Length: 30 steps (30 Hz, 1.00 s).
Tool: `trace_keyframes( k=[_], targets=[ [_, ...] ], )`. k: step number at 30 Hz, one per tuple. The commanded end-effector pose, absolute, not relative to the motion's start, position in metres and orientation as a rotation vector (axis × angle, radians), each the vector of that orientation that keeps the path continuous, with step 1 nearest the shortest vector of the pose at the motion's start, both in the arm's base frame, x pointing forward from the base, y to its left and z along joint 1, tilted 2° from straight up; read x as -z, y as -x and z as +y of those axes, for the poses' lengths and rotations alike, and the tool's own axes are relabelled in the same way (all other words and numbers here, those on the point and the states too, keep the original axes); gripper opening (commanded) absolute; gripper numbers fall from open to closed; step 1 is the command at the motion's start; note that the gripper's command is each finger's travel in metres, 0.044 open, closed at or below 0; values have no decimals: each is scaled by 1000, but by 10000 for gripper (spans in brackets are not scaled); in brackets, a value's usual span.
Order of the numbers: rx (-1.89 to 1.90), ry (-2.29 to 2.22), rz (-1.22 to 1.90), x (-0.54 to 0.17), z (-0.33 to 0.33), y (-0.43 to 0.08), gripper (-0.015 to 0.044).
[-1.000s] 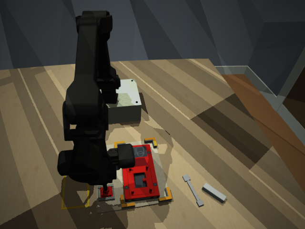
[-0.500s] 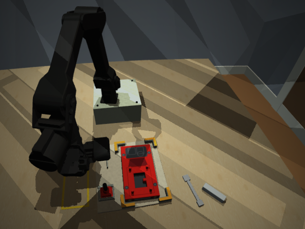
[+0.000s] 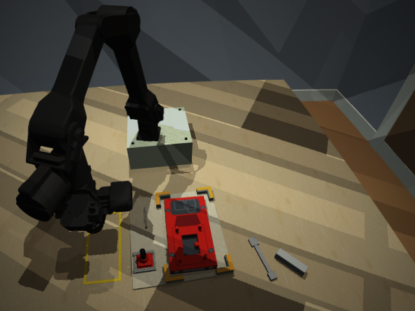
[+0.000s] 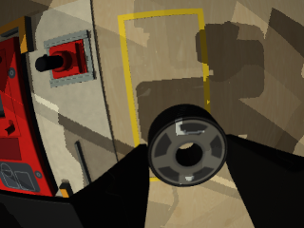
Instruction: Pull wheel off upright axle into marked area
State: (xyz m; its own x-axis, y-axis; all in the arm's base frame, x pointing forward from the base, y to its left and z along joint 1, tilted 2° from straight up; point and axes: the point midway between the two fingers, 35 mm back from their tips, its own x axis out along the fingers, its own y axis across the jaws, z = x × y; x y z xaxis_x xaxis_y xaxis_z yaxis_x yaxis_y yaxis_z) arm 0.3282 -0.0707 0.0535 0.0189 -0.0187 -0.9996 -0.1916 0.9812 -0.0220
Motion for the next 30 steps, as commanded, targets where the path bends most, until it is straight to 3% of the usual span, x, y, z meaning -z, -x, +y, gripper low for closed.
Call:
trace_keyframes(
  k=[1, 22, 30],
  targets=[
    [-137, 171, 1560, -40, -72, -325, 0],
    [-137, 171, 1560, 45, -73, -325, 0],
    [-140, 164, 1565, 42, -72, -325, 210]
  ],
)
